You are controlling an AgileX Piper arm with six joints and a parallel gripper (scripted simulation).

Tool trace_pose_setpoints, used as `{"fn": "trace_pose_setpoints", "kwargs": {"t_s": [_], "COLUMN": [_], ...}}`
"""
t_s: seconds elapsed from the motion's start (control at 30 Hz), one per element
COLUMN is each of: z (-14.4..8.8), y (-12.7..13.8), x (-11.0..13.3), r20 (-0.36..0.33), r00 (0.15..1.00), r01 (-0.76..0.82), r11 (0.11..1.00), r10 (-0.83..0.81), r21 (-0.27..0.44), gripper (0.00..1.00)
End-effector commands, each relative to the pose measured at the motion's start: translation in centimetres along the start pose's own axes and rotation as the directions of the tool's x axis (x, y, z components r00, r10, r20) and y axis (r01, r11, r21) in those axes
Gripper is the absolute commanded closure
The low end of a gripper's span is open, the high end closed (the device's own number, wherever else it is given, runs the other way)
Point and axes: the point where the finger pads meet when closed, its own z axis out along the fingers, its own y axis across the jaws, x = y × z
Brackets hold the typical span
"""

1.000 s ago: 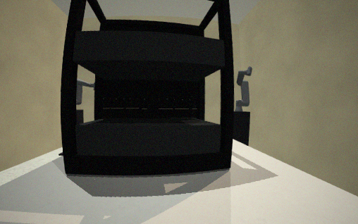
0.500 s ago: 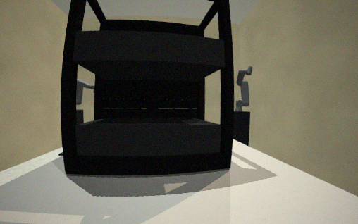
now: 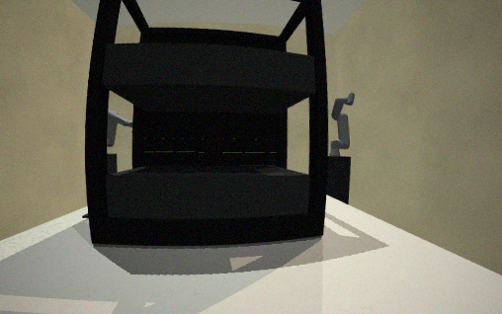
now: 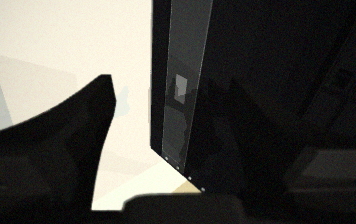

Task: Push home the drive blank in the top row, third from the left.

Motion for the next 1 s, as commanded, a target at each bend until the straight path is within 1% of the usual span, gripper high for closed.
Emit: {"fn": "trace_pose_setpoints", "kwargs": {"t_s": [0.0, 0.03, 0.1, 0.23, 0.4, 0.6, 0.67, 0.97], "z": [-0.1, -0.1, -0.1, -0.2, -0.3, -0.5, -0.5, -0.9], "y": [-0.1, -0.1, -0.1, -0.2, -0.2, -0.2, -0.2, -0.2], "x": [0.7, 1.0, 1.0, 2.3, 3.8, 5.5, 5.5, 7.6], "r20": [-0.005, -0.008, -0.008, -0.021, -0.036, -0.048, -0.048, -0.055], "r00": [0.997, 0.994, 0.994, 0.970, 0.916, 0.824, 0.824, 0.652], "r01": [-0.071, -0.106, -0.106, -0.242, -0.400, -0.565, -0.565, -0.756], "r11": [0.997, 0.994, 0.994, 0.970, 0.917, 0.825, 0.825, 0.654], "r10": [0.071, 0.106, 0.106, 0.242, 0.399, 0.564, 0.564, 0.756], "r21": [-0.001, -0.002, -0.002, -0.005, -0.002, 0.009, 0.009, 0.032], "gripper": [0.00, 0.00, 0.00, 0.00, 0.00, 0.00, 0.00, 0.00]}}
